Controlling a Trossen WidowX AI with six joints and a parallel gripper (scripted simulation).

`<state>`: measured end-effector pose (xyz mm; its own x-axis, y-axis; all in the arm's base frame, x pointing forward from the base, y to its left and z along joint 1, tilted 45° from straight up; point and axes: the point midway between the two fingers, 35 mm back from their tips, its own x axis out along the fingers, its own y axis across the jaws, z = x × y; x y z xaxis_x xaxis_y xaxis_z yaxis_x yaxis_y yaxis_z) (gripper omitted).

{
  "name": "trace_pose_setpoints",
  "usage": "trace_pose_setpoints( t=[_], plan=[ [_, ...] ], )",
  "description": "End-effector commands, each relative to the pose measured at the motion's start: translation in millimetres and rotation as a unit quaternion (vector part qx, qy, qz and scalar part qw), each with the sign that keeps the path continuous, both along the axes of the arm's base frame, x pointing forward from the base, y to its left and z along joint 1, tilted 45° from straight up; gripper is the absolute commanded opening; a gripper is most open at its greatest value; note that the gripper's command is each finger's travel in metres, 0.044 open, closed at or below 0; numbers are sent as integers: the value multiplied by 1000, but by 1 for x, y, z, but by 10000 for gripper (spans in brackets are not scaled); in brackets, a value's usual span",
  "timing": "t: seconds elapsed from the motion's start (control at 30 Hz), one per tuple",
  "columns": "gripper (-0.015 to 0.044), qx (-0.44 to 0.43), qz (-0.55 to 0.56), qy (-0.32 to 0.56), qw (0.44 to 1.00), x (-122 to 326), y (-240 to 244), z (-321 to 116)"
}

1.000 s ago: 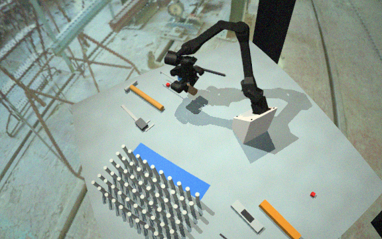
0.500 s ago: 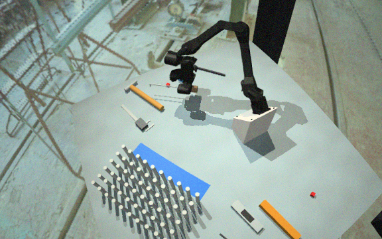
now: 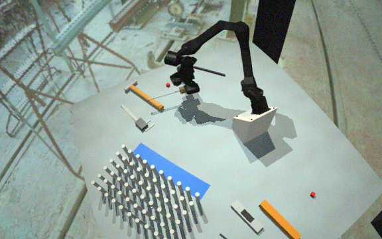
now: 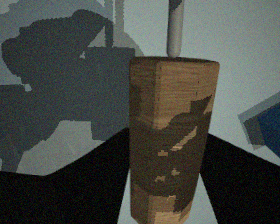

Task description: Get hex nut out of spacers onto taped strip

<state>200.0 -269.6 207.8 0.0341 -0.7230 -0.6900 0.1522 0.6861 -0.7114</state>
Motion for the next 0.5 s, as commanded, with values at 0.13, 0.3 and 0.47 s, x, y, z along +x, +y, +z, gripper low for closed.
trace_pose_setpoints(
  t=[0.13,0.3,0.47],
  plan=[
    [0,-6,88,93,992,0,-1,0],
    [0,-9,147,155,977,0,-1,0],
    [0,-11,205,215,955,1,-1,0]
  ],
)
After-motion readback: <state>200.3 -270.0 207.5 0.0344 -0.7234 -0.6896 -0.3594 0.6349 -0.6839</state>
